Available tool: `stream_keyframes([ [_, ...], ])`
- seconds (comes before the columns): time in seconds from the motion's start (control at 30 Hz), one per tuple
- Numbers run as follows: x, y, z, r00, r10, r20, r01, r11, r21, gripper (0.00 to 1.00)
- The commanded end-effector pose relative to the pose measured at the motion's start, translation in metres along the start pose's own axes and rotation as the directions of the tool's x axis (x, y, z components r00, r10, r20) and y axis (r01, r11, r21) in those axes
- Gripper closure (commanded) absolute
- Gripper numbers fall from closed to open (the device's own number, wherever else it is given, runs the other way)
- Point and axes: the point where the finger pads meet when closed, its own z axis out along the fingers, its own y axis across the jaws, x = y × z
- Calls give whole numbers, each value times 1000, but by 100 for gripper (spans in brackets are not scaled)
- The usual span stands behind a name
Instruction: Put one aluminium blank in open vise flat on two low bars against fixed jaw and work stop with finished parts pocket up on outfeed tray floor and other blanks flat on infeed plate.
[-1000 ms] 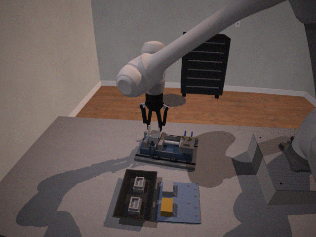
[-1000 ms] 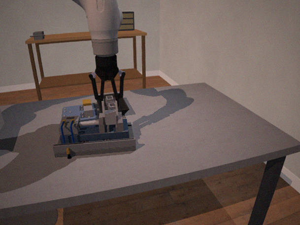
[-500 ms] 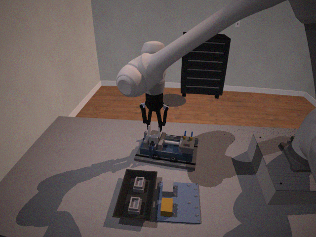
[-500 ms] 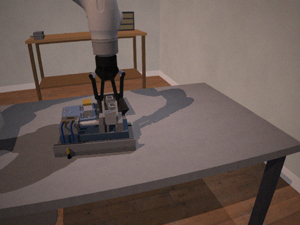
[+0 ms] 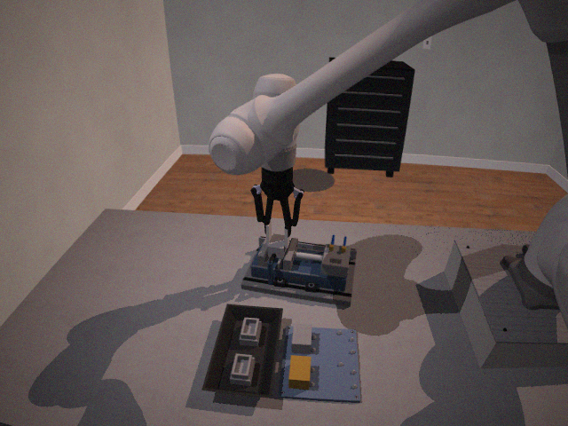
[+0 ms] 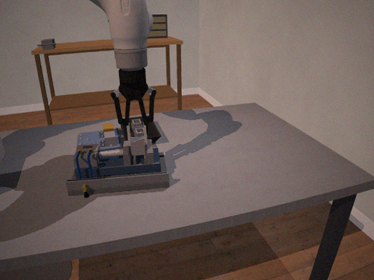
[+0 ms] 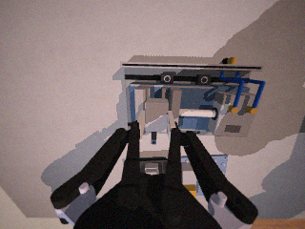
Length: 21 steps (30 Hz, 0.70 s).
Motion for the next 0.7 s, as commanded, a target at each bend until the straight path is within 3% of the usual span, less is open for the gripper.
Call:
stream_keyframes([
  [0.0,-2,0,2,1000,2,1,-2,1000,1,100],
  [0.67,-2,-2,1,1000,4,1,-4,1000,1,100],
])
